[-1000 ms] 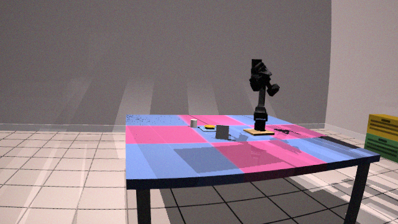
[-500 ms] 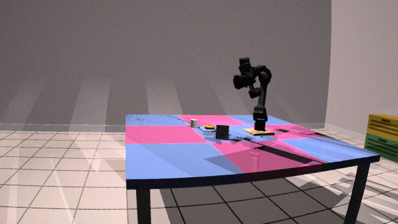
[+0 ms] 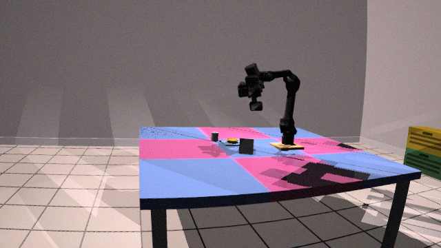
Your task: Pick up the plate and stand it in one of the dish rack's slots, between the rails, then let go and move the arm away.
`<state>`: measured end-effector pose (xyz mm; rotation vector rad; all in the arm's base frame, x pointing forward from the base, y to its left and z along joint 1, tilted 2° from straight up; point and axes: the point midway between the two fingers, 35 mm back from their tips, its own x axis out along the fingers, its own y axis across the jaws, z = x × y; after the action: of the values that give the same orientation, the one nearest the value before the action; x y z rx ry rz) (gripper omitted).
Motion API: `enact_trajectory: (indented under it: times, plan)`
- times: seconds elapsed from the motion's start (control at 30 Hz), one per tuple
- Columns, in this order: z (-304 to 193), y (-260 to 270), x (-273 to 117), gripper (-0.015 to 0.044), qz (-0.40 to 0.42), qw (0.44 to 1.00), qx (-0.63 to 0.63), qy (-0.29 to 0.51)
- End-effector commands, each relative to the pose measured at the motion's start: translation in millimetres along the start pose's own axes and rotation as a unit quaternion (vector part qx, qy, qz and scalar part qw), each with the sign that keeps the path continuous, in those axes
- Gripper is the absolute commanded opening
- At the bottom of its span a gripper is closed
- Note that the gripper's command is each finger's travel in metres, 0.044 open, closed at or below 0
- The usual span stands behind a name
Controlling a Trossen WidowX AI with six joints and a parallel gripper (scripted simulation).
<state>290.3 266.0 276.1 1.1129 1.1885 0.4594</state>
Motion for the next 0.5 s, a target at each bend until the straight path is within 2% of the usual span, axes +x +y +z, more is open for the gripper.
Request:
enact_trajectory:
  times: [0.0,0.23,0.47]
  plan:
    - [29.5,-13.9,-7.9,0.0400,-0.038,0.998,-0.029,-0.035]
    - [83.6,-47.1,-35.3,0.0400,-0.130,0.985,-0.087,-0.079]
    - [126.5,-85.3,-75.6,0.0400,-0.230,0.959,-0.138,-0.087]
